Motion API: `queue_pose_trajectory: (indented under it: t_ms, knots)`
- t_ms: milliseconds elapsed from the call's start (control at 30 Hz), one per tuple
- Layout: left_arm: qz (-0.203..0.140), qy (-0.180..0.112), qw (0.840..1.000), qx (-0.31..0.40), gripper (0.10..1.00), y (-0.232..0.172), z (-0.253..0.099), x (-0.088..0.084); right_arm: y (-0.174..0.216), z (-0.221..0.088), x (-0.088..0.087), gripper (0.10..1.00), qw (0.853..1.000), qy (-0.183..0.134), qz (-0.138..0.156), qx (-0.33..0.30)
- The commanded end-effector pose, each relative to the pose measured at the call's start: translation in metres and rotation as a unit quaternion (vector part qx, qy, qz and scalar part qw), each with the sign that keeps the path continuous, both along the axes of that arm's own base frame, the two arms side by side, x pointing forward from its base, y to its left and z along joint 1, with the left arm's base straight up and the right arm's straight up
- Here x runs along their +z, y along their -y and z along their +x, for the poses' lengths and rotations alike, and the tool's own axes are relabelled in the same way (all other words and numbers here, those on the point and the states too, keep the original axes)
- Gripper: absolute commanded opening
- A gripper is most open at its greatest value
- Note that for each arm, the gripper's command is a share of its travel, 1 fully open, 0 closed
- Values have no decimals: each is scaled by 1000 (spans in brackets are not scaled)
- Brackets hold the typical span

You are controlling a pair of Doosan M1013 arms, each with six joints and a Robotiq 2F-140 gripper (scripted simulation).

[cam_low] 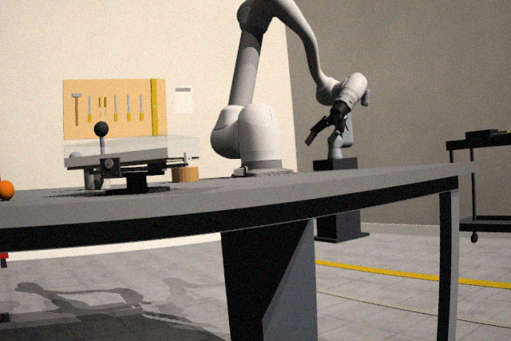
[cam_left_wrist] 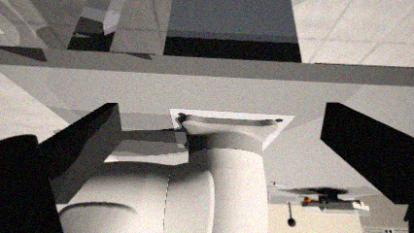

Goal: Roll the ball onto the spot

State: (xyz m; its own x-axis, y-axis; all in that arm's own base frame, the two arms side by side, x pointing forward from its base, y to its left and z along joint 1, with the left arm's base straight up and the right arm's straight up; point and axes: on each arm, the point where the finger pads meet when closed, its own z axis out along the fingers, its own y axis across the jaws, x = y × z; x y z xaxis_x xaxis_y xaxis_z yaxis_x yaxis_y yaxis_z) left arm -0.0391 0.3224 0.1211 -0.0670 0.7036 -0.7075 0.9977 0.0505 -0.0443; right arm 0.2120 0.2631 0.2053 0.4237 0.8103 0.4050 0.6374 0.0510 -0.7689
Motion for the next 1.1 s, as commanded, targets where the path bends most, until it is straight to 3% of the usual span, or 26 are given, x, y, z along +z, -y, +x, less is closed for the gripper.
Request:
queue_pose_trajectory:
  t_ms: [0,33,133,233,267,300,333,400,433,467,567,600,667,700,800,933,1067]
  knots:
    - [1,3,1000,2,1000,2,-1,0,-2,25,-20,1000,996,16,-73,49]
    - [1,3,1000,2,1000,2,-1,0,-9,46,-27,1000,989,43,-117,75]
    - [1,3,1000,2,1000,2,-1,0,-35,93,-36,1000,975,95,-173,103]
    - [1,3,1000,2,1000,2,-1,0,-66,128,-36,1000,955,156,-219,123]
    - [1,3,1000,2,1000,2,-1,0,-74,140,-39,1000,951,164,-228,128]
    - [1,3,1000,2,1000,2,-1,0,-88,149,-36,1000,939,197,-247,135]
    - [1,3,1000,2,1000,2,-1,0,-98,160,-38,1000,939,197,-247,135]
    - [1,3,1000,2,1000,2,-1,0,-126,175,-30,1000,915,264,-272,141]
    - [1,3,1000,2,1000,2,-1,0,-137,185,-31,1000,915,264,-272,141]
    - [1,3,1000,2,1000,2,-1,0,-152,191,-27,1000,903,294,-279,142]
    - [1,3,1000,2,1000,2,-1,0,-164,200,-27,1000,903,294,-279,142]
    - [1,3,1000,2,1000,2,-1,0,-199,218,-22,1000,892,322,-283,141]
    - [1,3,1000,2,1000,2,-1,0,-224,223,-14,1000,875,368,-285,137]
    - [1,3,1000,2,1000,2,-1,0,-237,229,-13,1000,875,368,-285,137]
    - [1,3,1000,2,1000,2,-1,0,-279,239,-2,1000,857,411,-280,130]
    - [1,3,1000,2,1000,2,-1,0,-333,252,10,1000,851,425,-280,129]
    - [1,3,1000,2,1000,2,-1,0,-333,252,10,1000,851,425,-280,129]
